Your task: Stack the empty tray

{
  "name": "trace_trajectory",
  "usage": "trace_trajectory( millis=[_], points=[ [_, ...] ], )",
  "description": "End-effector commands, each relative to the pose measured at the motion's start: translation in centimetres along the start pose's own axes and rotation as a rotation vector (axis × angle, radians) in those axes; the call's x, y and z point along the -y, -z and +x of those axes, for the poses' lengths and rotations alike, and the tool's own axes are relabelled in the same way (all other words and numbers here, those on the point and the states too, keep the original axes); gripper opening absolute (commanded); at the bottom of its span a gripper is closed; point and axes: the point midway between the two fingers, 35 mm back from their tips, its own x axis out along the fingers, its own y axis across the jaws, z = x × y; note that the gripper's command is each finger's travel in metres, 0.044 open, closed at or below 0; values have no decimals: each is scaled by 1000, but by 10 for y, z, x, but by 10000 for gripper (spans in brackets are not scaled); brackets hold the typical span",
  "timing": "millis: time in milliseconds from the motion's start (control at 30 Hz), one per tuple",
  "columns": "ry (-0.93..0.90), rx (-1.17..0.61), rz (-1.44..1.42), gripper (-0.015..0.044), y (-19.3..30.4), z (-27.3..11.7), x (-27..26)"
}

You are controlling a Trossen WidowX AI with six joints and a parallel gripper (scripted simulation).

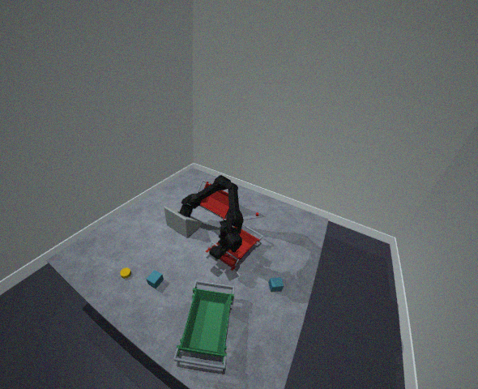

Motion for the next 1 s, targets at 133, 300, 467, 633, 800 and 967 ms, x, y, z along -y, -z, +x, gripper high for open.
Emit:
trace_trajectory(
  millis=[133, 300, 467, 633, 800, 967],
  points=[
    [-6, 2, 8, 84, 1, 9, -14],
    [-4, 2, 8, 84, 0, -15, -11],
    [-4, 2, 8, 84, 1, -32, -9],
    [-9, 0, 15, 84, 1, -22, -10],
    [-9, 0, 15, 84, 1, -22, -10],
    [-9, 0, 15, 84, 1, -22, -10]
  ],
)
